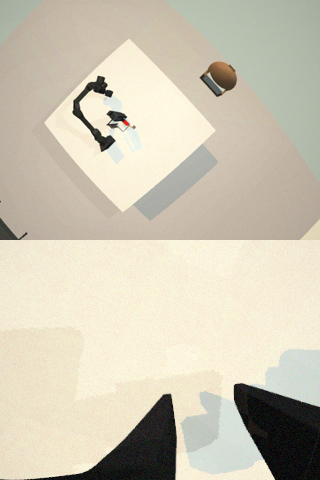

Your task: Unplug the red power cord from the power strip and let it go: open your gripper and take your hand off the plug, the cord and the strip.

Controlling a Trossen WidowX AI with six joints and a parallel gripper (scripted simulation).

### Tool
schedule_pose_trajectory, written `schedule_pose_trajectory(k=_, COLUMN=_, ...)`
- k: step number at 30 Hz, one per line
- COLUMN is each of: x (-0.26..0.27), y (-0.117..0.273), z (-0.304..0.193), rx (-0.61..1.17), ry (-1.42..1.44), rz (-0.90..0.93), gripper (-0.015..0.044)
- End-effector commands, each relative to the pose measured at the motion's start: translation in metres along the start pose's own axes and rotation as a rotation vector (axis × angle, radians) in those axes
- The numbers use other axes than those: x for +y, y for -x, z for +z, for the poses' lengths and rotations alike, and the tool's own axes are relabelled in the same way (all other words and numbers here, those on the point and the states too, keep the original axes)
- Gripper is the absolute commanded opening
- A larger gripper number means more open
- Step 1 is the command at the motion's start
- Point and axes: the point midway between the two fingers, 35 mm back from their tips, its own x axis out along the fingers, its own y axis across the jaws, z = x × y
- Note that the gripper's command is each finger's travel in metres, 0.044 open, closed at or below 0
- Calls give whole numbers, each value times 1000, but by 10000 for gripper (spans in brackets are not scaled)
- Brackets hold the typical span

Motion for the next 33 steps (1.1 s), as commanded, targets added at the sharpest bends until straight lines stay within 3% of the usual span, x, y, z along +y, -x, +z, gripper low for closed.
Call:
schedule_pose_trajectory(k=1, x=-72, y=10, z=7, rx=-28, ry=-201, rz=-72, gripper=160)
schedule_pose_trajectory(k=8, x=-187, y=42, z=-6, rx=-94, ry=-555, rz=-155, gripper=160)
schedule_pose_trajectory(k=16, x=-299, y=88, z=-57, rx=-193, ry=-988, rz=-192, gripper=160)
schedule_pose_trajectory(k=21, x=-332, y=98, z=-97, rx=-178, ry=-1237, rz=-167, gripper=160)
schedule_pose_trajectory(k=29, x=-369, y=110, z=-210, rx=-71, ry=-1903, rz=32, gripper=160)
schedule_pose_trajectory(k=33, x=-369, y=111, z=-218, rx=-59, ry=-1956, rz=55, gripper=160)
